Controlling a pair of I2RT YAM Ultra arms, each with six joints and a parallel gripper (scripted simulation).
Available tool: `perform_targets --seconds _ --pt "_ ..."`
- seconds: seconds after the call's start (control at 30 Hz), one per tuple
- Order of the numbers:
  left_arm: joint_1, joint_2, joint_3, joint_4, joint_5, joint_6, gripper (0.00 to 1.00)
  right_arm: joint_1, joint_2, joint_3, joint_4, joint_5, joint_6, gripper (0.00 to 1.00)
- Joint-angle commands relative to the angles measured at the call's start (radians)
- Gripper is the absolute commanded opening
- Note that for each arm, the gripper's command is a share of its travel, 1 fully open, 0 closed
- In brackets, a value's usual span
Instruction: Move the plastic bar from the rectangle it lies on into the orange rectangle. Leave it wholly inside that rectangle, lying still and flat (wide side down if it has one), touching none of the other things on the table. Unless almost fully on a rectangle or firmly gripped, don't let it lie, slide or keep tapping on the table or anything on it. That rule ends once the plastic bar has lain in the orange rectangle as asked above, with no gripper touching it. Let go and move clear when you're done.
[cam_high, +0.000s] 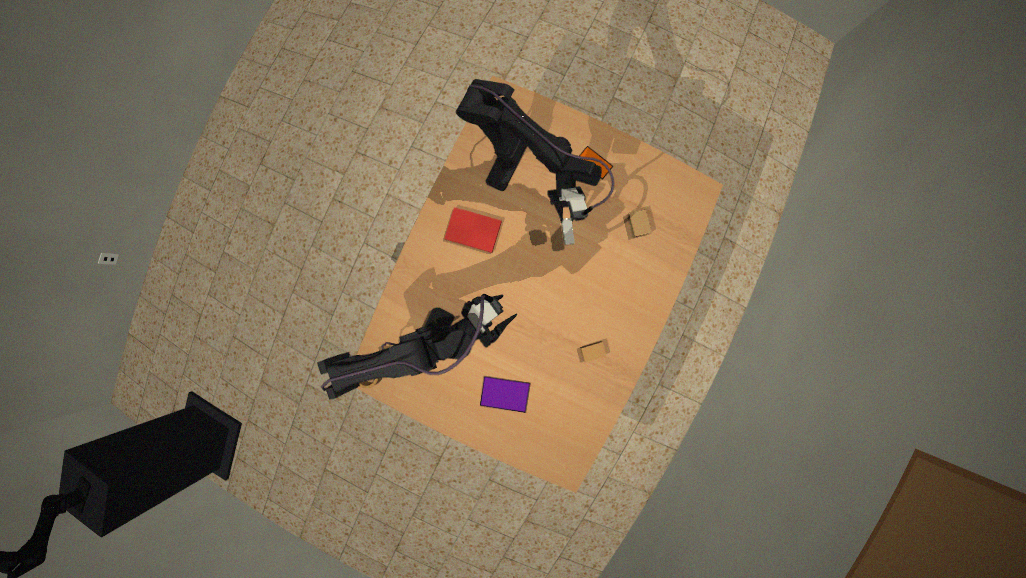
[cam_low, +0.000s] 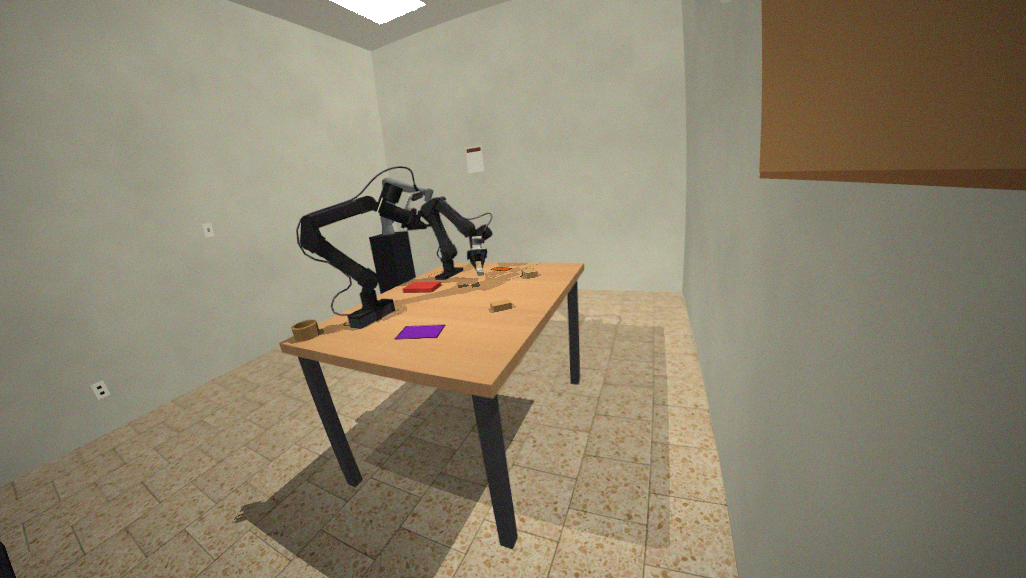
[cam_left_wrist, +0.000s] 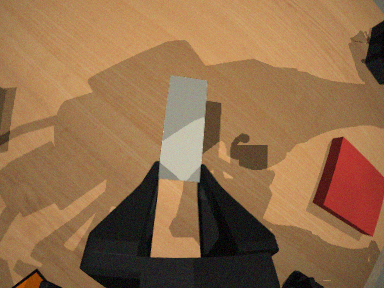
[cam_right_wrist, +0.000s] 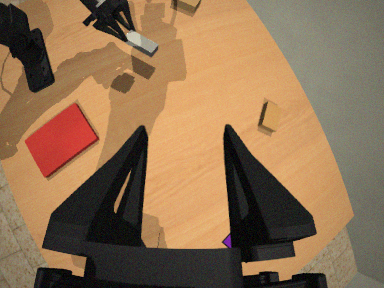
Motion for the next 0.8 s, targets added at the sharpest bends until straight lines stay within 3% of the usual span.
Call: perform_targets --seconds 0.0,0.2,0.4,0.6,0.77 --pt "0.089 -0.072 -0.009 -0.046 0.051 0.066 0.24 0.054 -0.059 -0.040 0.024 0.114 0.140 0.57" --pt "0.353 -0.129 -0.058 -0.099 0.079 0.165 0.24 0.124 -0.220 -0.083 0.041 0.176 0.259 0.57" --pt "0.649 -0.083 -0.044 -0.113 0.103 0.260 0.24 0.185 -0.331 -0.112 0.050 0.231 0.328 0.57" --pt "0.853 -0.020 -0.021 -0.106 0.116 0.307 0.24 0.229 -0.364 -0.121 0.039 0.271 0.341 0.57" --pt "0.980 0.040 0.005 -0.078 0.109 0.313 0.24 0.253 -0.313 -0.106 0.173 0.272 0.339 0.57"
